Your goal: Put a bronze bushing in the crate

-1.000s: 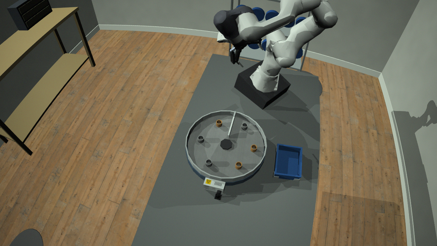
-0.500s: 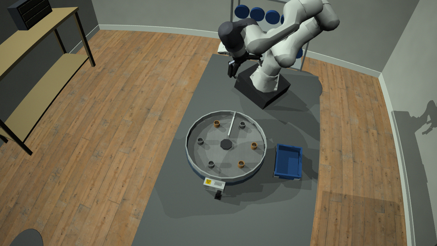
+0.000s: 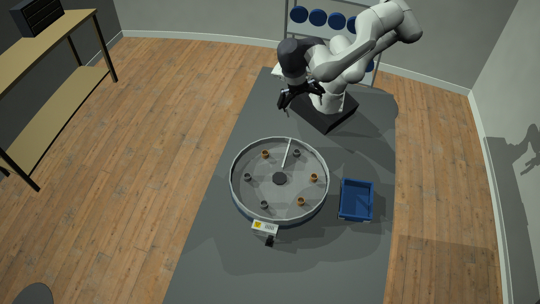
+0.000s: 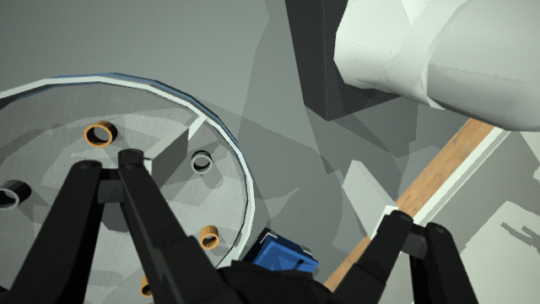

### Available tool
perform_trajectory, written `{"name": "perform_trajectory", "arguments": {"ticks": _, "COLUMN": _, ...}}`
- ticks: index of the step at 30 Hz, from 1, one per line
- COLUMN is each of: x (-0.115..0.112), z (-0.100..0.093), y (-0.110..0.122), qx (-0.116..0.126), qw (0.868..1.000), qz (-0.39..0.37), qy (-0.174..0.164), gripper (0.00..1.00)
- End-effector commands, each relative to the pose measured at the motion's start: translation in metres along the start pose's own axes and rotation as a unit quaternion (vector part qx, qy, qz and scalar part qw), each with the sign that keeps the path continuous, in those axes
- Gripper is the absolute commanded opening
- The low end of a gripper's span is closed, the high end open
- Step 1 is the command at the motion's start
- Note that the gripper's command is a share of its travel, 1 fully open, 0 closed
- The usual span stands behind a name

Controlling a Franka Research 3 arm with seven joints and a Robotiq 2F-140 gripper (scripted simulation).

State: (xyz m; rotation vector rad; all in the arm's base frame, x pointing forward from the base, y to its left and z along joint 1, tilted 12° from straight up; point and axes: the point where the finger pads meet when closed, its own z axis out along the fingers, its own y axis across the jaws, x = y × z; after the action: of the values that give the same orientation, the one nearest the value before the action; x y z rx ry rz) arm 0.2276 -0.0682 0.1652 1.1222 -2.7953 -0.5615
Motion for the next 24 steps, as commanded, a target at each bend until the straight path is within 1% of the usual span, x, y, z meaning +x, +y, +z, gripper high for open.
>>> {"name": "perform_trajectory", "arguments": {"ticks": 1, "x": -0.018, "z": 0.002, "y": -0.019, "qx": 0.032, "qw": 0.996, "qz": 0.075, "qy": -0.020, "gripper": 1.00}}
{"name": "perform_trajectory", "arguments": {"ticks": 4, "x": -0.029, "z": 0.006, "y": -0.025, "qx": 0.044, "qw": 0.994, "qz": 0.096, "qy": -0.029, "gripper": 1.00}}
{"name": "perform_trajectory", "arguments": {"ticks": 6, "x": -0.029, "z": 0.006, "y": -0.025, "qx": 0.044, "qw": 0.994, "qz": 0.096, "qy": -0.029, "gripper": 1.00}}
{"name": "perform_trajectory", "arguments": {"ticks": 7, "x": -0.039, "z": 0.009, "y": -0.031, "qx": 0.055, "qw": 0.991, "qz": 0.116, "qy": -0.037, "gripper": 1.00}}
{"name": "perform_trajectory", "arguments": {"ticks": 14, "x": -0.062, "z": 0.018, "y": -0.043, "qx": 0.081, "qw": 0.981, "qz": 0.168, "qy": -0.059, "gripper": 1.00}}
{"name": "perform_trajectory", "arguments": {"ticks": 21, "x": -0.081, "z": 0.026, "y": -0.055, "qx": 0.104, "qw": 0.966, "qz": 0.221, "qy": -0.084, "gripper": 1.00}}
{"name": "perform_trajectory", "arguments": {"ticks": 23, "x": -0.081, "z": 0.026, "y": -0.055, "qx": 0.104, "qw": 0.966, "qz": 0.221, "qy": -0.084, "gripper": 1.00}}
{"name": "perform_trajectory", "arguments": {"ticks": 24, "x": -0.087, "z": 0.028, "y": -0.059, "qx": 0.112, "qw": 0.960, "qz": 0.241, "qy": -0.093, "gripper": 1.00}}
